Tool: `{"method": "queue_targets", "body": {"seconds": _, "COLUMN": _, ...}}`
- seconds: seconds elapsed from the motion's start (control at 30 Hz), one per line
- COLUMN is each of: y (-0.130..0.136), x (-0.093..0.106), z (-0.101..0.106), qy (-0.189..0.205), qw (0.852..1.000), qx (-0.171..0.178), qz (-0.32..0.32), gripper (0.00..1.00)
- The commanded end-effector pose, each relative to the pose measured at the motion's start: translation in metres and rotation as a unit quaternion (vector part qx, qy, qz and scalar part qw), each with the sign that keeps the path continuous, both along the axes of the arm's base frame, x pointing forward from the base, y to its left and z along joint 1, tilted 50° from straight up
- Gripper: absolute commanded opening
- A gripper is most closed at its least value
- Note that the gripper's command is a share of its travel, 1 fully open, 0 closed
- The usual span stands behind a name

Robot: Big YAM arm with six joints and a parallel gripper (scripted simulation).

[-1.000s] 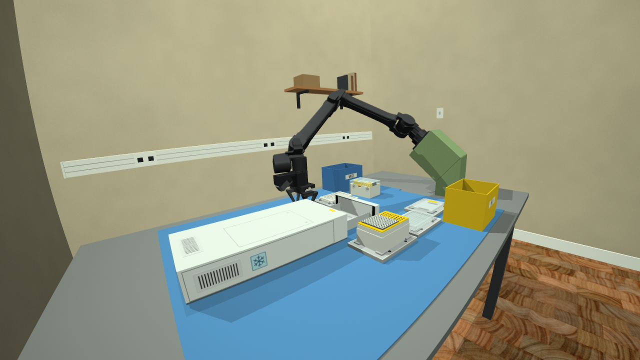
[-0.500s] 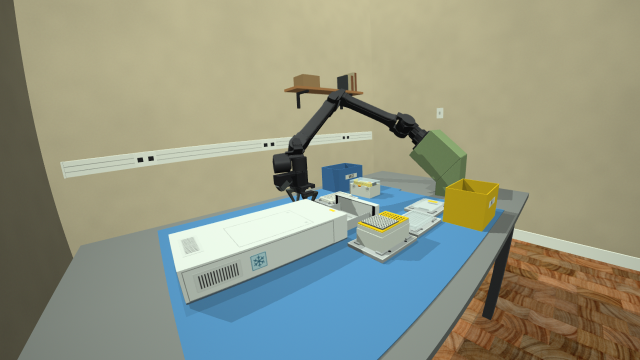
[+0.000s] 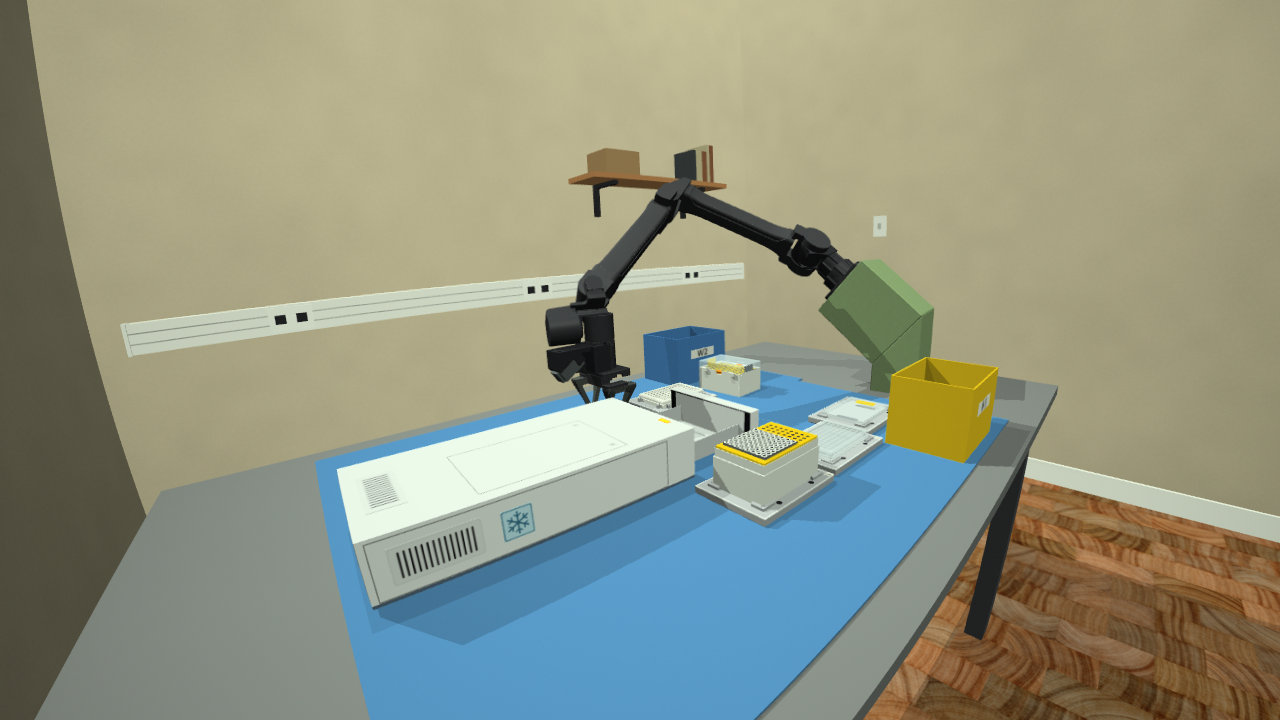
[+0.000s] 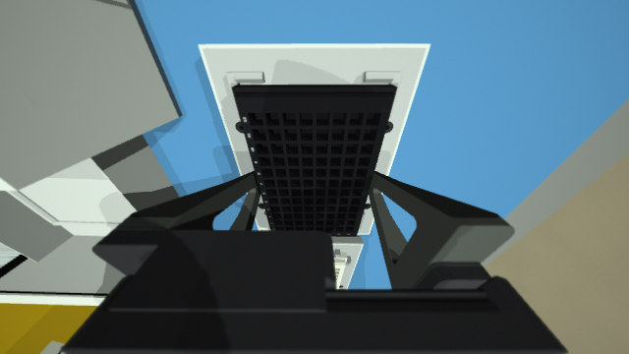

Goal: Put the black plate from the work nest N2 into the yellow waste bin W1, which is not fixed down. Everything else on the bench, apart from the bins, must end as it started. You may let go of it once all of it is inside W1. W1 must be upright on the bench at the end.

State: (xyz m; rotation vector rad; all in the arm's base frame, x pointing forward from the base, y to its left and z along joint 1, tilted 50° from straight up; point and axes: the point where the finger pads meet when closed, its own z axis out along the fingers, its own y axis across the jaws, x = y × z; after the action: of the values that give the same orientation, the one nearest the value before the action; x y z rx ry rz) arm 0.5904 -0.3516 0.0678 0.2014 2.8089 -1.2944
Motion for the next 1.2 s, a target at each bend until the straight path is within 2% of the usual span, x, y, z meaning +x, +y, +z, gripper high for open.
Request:
{"method": "queue_targets", "body": {"seconds": 0.0, "y": 0.025, "x": 0.011, "z": 0.025, "qy": -0.012, "qw": 1.0, "qx": -0.006, "qz": 0.012, "gripper": 0.0}}
{"method": "queue_targets", "body": {"seconds": 1.17, "y": 0.054, "x": 0.019, "z": 0.065, "qy": -0.027, "qw": 1.0, "qx": -0.01, "qz": 0.012, "gripper": 0.0}}
